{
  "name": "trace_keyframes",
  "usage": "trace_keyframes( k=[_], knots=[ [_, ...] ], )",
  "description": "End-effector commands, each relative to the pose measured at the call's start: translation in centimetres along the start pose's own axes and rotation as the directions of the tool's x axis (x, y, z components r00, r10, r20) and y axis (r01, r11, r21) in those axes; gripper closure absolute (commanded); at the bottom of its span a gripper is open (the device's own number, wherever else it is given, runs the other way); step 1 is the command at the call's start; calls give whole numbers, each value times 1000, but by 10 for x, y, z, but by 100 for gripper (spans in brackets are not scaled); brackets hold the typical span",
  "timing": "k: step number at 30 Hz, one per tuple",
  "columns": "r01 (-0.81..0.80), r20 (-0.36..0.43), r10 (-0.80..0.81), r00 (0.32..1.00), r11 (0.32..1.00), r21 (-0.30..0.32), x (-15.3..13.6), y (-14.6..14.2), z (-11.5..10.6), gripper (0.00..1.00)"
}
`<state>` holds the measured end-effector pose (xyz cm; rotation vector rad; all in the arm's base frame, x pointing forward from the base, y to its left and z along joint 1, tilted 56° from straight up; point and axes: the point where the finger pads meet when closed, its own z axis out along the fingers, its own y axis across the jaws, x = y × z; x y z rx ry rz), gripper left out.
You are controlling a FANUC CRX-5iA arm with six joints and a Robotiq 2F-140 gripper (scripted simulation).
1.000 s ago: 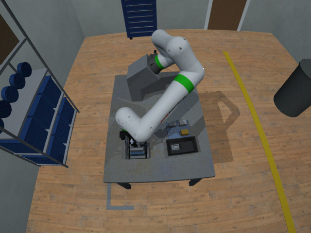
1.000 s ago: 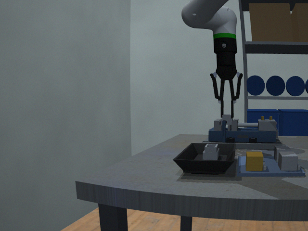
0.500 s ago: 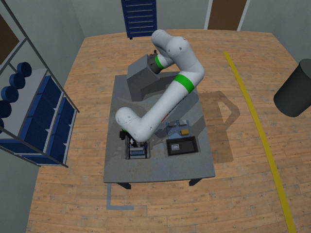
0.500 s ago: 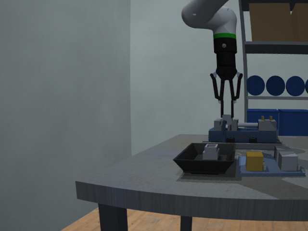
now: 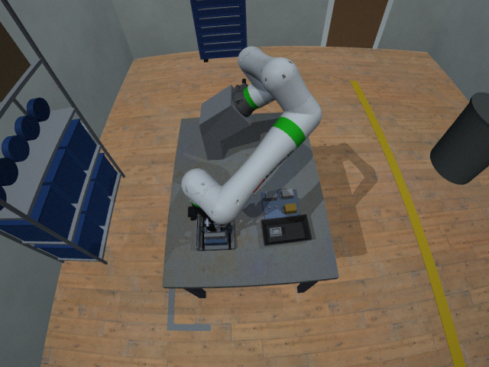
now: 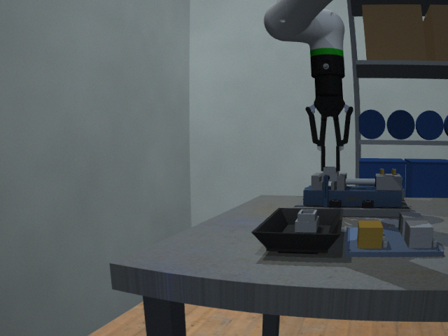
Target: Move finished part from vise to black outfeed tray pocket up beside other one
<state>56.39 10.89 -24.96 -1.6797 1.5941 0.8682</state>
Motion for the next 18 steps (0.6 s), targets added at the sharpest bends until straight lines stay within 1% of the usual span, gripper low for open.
trace_keyframes(
  k=[1, 18],
  knots=[
    [0, -1, 0, 1000, 1000, 1, 0, -1, -1, 90],
    [0, -1, 0, 1000, 1000, 1, 0, 0, -4, 90]
  ],
)
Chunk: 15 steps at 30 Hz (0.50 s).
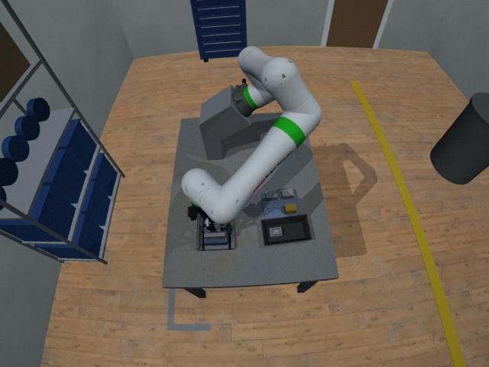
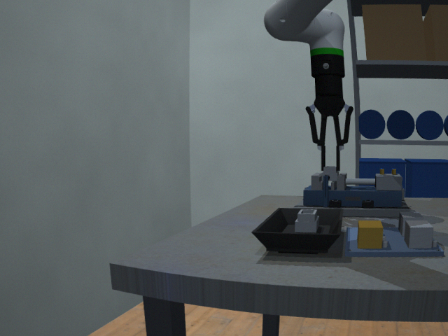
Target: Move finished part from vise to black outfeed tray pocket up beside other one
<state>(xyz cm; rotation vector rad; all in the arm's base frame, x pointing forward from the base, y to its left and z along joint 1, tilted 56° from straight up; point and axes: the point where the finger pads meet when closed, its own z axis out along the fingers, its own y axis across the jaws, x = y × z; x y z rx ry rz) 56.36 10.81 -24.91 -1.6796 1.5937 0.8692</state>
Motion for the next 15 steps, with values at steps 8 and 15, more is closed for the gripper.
trace_keyframes(
  k=[8, 15],
  knots=[
    [0, -1, 0, 1000, 1000, 2, 0, -1, -10, 90],
    [0, -1, 0, 1000, 1000, 2, 0, -1, -22, 90]
  ],
)
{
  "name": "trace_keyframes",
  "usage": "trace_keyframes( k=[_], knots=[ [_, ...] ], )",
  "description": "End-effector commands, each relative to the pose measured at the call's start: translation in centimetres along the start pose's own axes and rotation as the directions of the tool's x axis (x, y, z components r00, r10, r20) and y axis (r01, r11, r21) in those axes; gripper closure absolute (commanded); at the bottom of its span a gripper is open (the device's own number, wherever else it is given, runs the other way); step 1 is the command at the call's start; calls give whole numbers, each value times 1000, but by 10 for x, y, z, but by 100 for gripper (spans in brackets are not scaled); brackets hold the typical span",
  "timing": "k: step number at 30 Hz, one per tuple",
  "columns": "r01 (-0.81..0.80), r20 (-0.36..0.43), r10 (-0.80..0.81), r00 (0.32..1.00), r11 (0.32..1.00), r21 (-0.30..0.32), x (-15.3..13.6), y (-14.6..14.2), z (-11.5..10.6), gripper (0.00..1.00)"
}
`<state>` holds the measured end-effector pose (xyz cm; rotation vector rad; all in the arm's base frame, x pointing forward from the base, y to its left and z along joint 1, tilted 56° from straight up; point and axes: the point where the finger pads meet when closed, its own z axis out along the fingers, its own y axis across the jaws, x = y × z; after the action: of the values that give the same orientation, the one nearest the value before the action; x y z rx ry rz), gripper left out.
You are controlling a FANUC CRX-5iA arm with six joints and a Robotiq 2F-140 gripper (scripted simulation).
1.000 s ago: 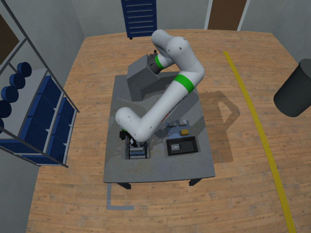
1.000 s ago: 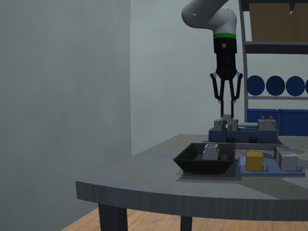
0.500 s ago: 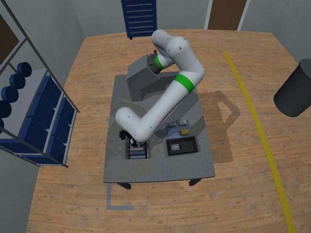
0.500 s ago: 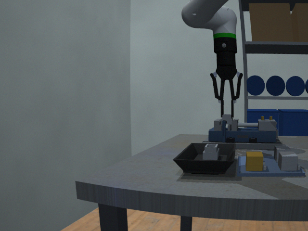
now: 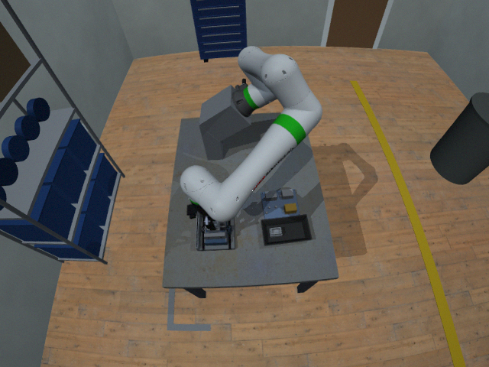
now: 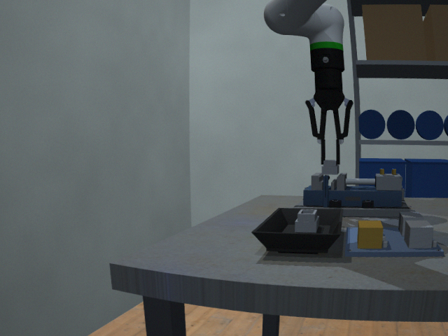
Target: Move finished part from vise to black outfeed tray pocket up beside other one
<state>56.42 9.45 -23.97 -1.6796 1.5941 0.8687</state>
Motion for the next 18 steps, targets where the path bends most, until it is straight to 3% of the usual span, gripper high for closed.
trace_keyframes(
  k=[1, 18],
  knots=[
    [0, -1, 0, 1000, 1000, 2, 0, -1, -7, 90],
    [0, -1, 0, 1000, 1000, 2, 0, -1, -28, 90]
  ],
)
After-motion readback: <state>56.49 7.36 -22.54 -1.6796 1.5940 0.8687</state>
